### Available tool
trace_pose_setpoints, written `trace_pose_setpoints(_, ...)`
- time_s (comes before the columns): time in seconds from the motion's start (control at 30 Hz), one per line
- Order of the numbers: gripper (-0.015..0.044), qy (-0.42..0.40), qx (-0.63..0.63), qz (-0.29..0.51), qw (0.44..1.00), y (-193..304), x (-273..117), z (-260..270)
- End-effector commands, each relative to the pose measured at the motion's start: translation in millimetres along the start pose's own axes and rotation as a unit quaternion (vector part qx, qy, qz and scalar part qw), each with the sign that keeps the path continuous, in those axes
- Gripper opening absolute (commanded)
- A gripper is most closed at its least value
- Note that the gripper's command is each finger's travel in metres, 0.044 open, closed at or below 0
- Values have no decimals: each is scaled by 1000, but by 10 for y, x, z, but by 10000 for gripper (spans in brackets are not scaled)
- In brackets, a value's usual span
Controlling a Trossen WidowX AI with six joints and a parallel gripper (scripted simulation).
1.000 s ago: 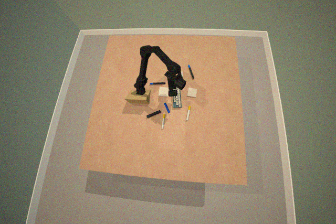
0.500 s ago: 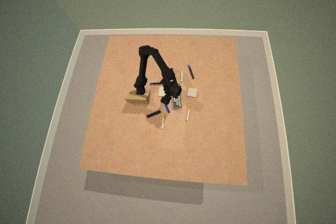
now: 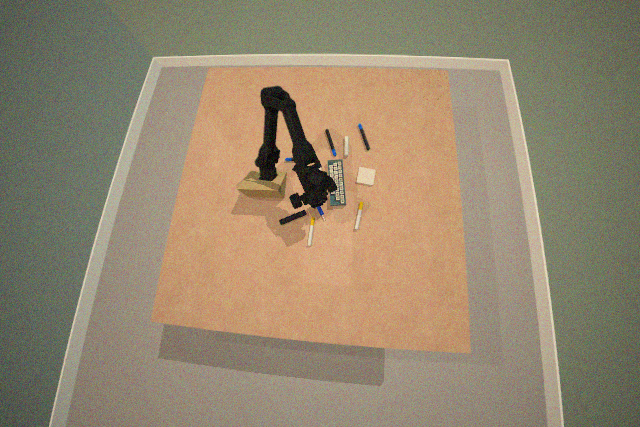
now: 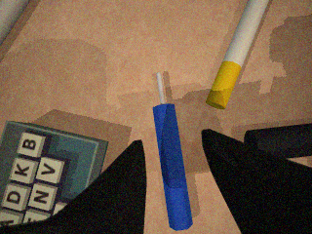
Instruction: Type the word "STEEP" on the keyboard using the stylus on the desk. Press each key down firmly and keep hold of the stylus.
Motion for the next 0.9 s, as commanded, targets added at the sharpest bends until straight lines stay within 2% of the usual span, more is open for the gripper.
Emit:
trace_pose_setpoints(0.0, 150, 0, 7, -5, 1000, 1, 3, -10)
trace_pose_setpoints(0.87, 150, 0, 7, -5, 1000, 100, 169, -16)
Point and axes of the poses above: the point midway between the two fingers, 35 mm back from their tips, its own x axis out along the fingers, its own z axis across the jaws, y = z × x, the point moved 9 cm from there along -x, back along the fingers, and after that the axes turned 10 degrees about x, right-handed, at the moved point
